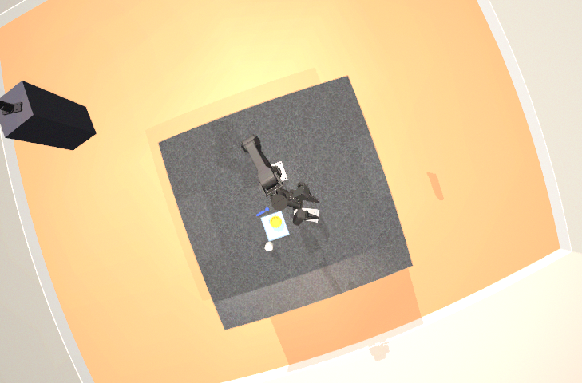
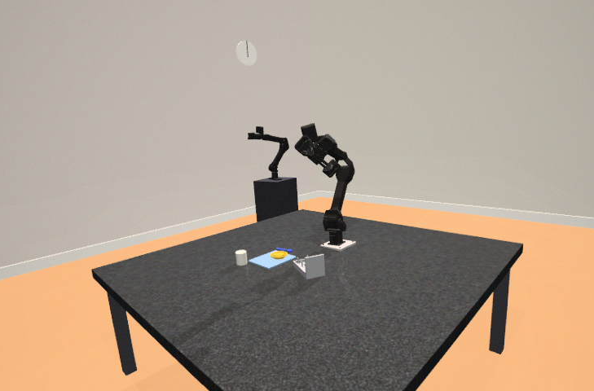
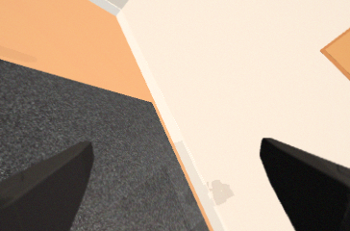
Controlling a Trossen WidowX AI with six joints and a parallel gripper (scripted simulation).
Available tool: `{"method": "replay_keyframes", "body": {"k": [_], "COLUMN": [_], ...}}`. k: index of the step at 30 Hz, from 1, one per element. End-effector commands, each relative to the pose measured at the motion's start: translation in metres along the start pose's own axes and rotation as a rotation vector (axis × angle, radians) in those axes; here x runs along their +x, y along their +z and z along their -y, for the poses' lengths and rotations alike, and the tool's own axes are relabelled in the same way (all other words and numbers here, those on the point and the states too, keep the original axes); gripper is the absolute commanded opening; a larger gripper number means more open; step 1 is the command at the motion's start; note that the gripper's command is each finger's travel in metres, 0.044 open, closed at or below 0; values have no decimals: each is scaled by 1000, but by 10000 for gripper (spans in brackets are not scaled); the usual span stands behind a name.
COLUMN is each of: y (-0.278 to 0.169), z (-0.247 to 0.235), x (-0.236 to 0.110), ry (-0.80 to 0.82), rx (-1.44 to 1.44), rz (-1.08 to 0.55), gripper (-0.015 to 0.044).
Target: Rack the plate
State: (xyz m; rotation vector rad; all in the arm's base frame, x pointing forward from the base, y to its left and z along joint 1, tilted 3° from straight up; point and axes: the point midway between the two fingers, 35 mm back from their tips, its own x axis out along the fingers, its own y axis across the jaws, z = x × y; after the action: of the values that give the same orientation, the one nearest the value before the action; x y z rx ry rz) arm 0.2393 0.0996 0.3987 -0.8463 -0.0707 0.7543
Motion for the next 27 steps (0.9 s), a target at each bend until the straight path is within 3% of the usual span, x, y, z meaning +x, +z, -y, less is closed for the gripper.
{"method": "replay_keyframes", "body": {"k": [1, 14, 27], "y": [-34, -125, -212], "z": [1, -1, -19], "x": [12, 25, 16], "ry": [10, 4, -23], "rx": [123, 443, 753], "rz": [-114, -425, -741], "gripper": [400, 400, 400]}}
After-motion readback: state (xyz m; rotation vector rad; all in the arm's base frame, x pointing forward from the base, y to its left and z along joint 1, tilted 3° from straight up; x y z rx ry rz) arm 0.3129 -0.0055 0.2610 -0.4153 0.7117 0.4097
